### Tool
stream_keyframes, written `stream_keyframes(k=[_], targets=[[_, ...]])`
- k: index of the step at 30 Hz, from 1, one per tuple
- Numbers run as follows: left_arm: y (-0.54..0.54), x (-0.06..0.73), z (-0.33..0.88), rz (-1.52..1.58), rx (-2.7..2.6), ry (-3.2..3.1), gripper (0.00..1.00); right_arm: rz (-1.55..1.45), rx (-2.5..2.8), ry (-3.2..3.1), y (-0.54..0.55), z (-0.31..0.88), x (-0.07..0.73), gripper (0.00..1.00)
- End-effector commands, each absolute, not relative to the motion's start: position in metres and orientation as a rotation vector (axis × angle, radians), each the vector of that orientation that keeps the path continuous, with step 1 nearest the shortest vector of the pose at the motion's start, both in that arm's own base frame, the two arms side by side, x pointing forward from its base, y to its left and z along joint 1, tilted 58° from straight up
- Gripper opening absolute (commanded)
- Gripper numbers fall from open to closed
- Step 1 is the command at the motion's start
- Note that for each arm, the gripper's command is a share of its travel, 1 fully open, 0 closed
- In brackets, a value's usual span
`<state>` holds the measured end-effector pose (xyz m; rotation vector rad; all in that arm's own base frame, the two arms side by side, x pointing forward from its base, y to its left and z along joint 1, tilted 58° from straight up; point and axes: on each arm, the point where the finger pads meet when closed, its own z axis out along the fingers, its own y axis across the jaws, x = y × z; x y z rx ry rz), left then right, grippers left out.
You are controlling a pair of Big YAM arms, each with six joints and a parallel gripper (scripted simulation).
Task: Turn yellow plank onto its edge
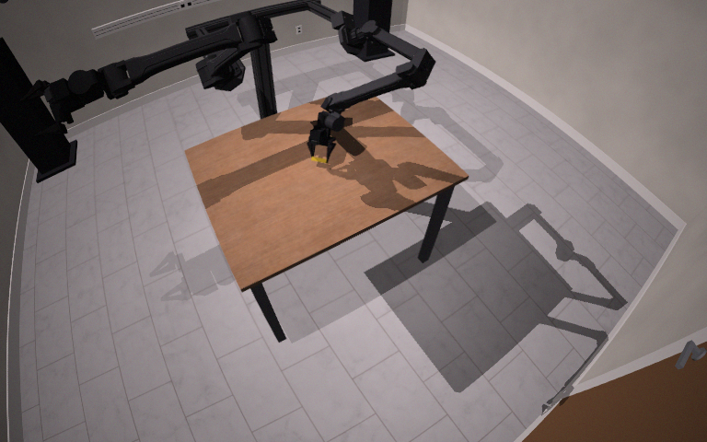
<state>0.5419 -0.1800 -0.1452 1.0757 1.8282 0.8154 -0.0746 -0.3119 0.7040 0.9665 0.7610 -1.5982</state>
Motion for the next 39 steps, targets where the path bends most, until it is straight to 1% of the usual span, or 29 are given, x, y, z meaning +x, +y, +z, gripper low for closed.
stream_keyframes(k=[1,5,13,21,26,32,39], targets=[[-0.179,0.535,-0.151,0.827,1.118,1.826,0.66,-1.617,0.986,0.763,-0.307,0.699,-0.08,1.0],[-0.166,0.532,-0.155,0.822,1.113,1.828,0.66,-1.617,0.986,0.763,-0.307,0.699,-0.08,1.0],[-0.164,0.529,-0.156,0.668,1.158,1.642,0.66,-1.617,0.986,0.763,-0.307,0.699,-0.08,1.0],[-0.192,0.539,-0.136,0.638,1.152,1.562,0.66,-1.617,0.986,0.763,-0.307,0.699,-0.08,1.0],[-0.168,0.54,-0.151,0.655,1.144,1.602,0.66,-1.617,0.986,0.763,-0.307,0.699,-0.08,1.0],[-0.168,0.545,-0.151,0.547,1.158,1.465,0.66,-1.617,0.986,0.763,-0.307,0.699,-0.08,1.0],[-0.167,0.543,-0.151,0.492,1.171,1.377,0.66,-1.617,0.986,0.763,-0.307,0.699,-0.08,1.0]])
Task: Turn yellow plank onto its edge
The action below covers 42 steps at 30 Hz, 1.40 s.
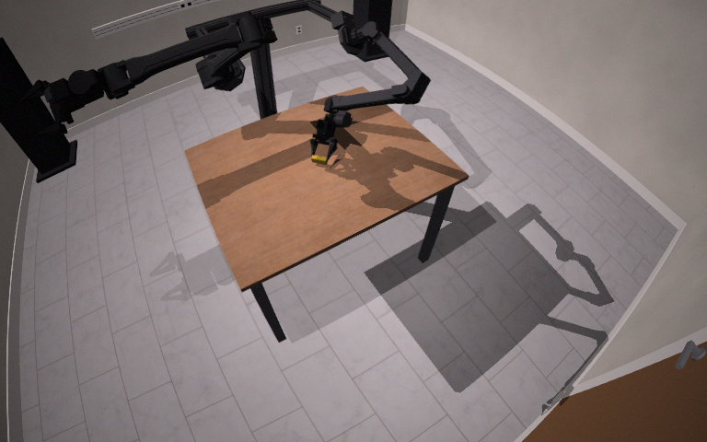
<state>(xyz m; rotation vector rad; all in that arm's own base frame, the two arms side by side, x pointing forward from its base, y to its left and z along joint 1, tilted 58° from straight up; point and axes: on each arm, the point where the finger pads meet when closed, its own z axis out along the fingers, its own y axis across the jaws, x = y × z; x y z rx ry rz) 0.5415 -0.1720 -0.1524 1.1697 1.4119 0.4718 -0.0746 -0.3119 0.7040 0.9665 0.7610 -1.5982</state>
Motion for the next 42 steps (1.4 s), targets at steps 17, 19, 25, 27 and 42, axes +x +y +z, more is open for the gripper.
stream_keyframes(k=[17,19,25,27,42], targets=[[-0.165,0.542,-0.152,0.382,1.181,1.262,0.66,-1.617,0.986,0.763,-0.307,0.699,-0.08,1.0],[-0.165,0.541,-0.156,0.352,1.189,1.248,0.66,-1.617,0.986,0.763,-0.307,0.699,-0.08,1.0],[-0.184,0.533,-0.146,0.322,1.209,1.219,0.66,-1.617,0.986,0.763,-0.307,0.699,-0.08,1.0],[-0.177,0.533,-0.15,0.328,1.206,1.234,0.66,-1.617,0.986,0.763,-0.307,0.699,-0.08,1.0],[-0.16,0.545,-0.162,0.35,1.192,1.242,0.66,-1.617,0.986,0.763,-0.307,0.699,-0.08,1.0]])
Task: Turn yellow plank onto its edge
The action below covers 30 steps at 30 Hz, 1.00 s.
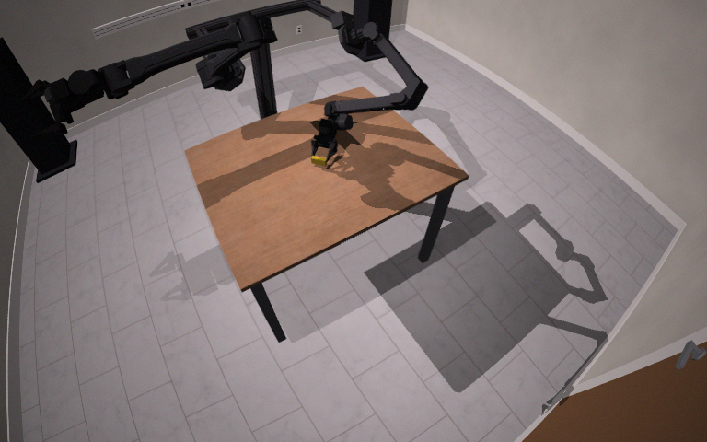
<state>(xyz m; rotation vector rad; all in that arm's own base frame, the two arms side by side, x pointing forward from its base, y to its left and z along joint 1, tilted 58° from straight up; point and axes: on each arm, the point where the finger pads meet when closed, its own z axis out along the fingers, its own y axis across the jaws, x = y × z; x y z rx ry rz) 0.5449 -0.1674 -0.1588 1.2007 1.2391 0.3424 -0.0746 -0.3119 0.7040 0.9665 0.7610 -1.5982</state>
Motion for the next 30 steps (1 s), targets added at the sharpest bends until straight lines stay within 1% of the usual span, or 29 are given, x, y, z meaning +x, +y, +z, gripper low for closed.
stream_keyframes(k=[1,5,7,19,30], targets=[[-0.16,0.546,-0.163,0.351,1.192,1.238,0.66,-1.617,0.986,0.763,-0.307,0.699,-0.08,1.0],[-0.171,0.549,-0.156,0.344,1.198,1.208,0.66,-1.617,0.986,0.763,-0.307,0.699,-0.08,1.0],[-0.157,0.551,-0.165,0.359,1.191,1.229,0.66,-1.617,0.986,0.763,-0.307,0.699,-0.08,1.0],[-0.152,0.566,-0.173,0.359,1.197,1.221,0.66,-1.617,0.986,0.763,-0.307,0.699,-0.08,1.0],[-0.154,0.562,-0.175,0.351,1.204,1.223,0.66,-1.617,0.986,0.763,-0.307,0.699,-0.08,1.0]])
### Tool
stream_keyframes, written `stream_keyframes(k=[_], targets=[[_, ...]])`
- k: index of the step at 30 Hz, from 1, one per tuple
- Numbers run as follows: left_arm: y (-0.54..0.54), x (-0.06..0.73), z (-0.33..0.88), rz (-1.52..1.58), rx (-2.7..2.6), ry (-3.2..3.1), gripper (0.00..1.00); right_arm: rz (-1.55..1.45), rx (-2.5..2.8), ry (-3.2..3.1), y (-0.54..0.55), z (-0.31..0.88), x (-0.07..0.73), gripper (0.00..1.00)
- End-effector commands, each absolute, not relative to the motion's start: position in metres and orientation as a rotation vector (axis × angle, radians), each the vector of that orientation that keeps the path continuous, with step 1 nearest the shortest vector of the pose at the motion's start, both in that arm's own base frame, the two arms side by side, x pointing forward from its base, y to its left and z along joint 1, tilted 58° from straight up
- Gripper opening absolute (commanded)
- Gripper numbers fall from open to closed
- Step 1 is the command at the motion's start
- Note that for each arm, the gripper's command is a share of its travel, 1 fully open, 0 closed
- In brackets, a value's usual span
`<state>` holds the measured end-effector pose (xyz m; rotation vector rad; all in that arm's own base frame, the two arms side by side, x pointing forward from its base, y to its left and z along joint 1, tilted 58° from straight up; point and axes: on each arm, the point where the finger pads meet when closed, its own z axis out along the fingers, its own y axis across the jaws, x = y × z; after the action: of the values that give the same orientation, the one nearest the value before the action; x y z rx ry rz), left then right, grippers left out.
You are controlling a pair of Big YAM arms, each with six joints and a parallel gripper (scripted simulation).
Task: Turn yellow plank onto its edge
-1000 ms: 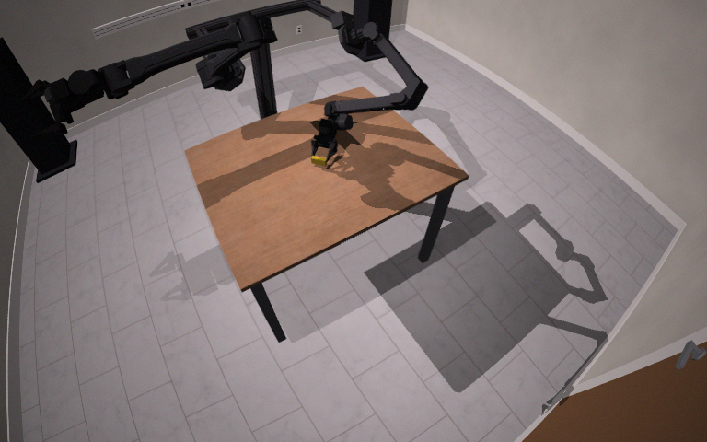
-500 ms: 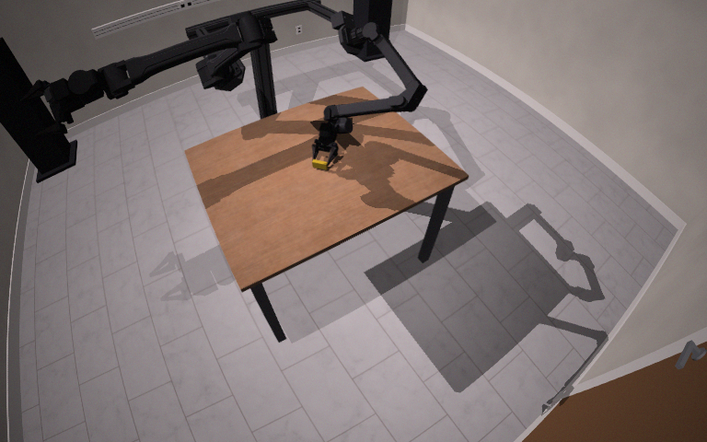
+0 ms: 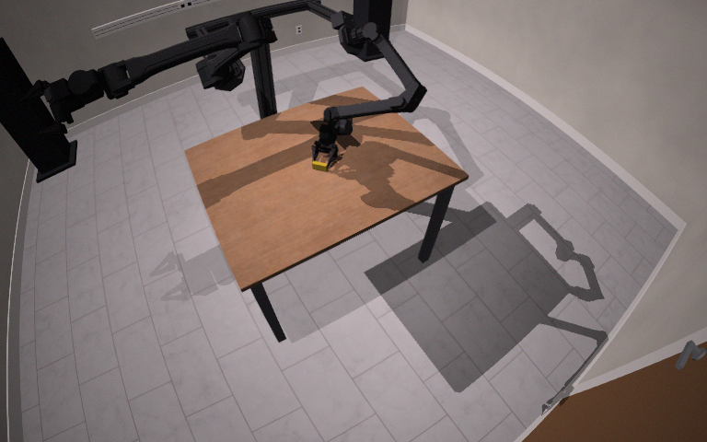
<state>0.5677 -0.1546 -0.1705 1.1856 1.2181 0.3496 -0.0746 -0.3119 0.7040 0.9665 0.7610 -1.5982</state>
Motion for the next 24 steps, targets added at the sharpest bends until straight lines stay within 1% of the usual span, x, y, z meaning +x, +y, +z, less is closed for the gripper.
stream_keyframes(k=[1,24], targets=[[-0.154,0.5625,-0.1751,0.351,1.204,1.223,0.66,-1.617,0.986,0.763,-0.3072,0.699,-0.0799,1.0],[-0.1496,0.5654,-0.1774,0.355,1.201,1.228,0.66,-1.617,0.986,0.763,-0.3072,0.699,-0.0799,1.0]])
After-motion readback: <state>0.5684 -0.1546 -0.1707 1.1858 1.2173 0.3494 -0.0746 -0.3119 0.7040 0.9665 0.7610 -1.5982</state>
